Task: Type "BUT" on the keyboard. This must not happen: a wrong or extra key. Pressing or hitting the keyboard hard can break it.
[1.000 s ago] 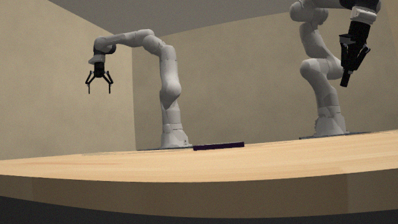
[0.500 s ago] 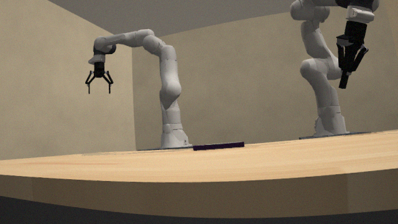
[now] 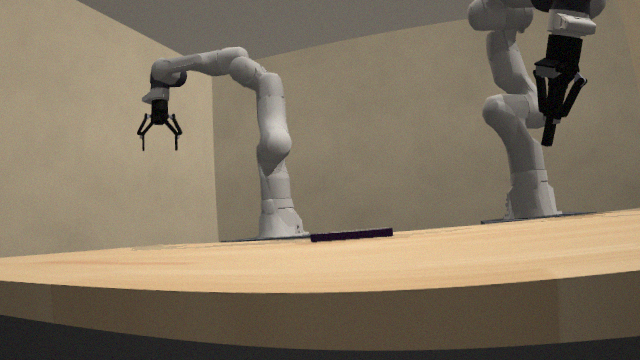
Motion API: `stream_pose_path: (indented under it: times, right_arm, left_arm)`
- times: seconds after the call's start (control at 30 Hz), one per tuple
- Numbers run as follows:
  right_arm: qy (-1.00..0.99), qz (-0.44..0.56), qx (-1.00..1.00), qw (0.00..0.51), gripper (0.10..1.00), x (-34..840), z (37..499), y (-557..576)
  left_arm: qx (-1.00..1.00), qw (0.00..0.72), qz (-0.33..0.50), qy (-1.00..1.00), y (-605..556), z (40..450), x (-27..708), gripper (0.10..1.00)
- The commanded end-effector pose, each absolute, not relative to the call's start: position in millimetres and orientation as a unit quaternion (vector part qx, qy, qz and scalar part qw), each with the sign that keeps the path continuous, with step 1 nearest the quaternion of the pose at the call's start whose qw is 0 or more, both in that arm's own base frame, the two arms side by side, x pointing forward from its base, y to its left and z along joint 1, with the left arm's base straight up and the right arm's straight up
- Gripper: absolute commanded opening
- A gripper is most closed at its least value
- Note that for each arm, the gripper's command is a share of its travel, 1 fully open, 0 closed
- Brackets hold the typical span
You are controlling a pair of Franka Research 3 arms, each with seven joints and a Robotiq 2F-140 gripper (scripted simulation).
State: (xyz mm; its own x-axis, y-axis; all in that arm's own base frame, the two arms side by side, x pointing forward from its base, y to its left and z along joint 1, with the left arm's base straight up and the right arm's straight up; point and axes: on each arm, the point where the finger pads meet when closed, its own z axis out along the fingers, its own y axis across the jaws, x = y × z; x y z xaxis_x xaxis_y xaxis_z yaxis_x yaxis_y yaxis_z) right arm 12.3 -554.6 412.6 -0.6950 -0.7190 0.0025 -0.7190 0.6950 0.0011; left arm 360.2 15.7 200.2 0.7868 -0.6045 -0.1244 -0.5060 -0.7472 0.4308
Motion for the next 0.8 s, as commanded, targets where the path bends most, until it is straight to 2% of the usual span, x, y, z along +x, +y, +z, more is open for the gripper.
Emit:
stream_pose_path:
  times: [0.0, 0.77]
  right_arm:
    - [-0.920, 0.000, 0.392, 0.000, 1.000, 11, 413, -554]
    - [-0.920, 0.000, 0.392, 0.000, 1.000, 11, 413, -554]
  left_arm:
    - [0.940, 0.175, -0.142, -0.257, 13, 197, 368, 0.099]
    - [0.953, 0.133, -0.173, -0.209, -23, 179, 401, 0.099]
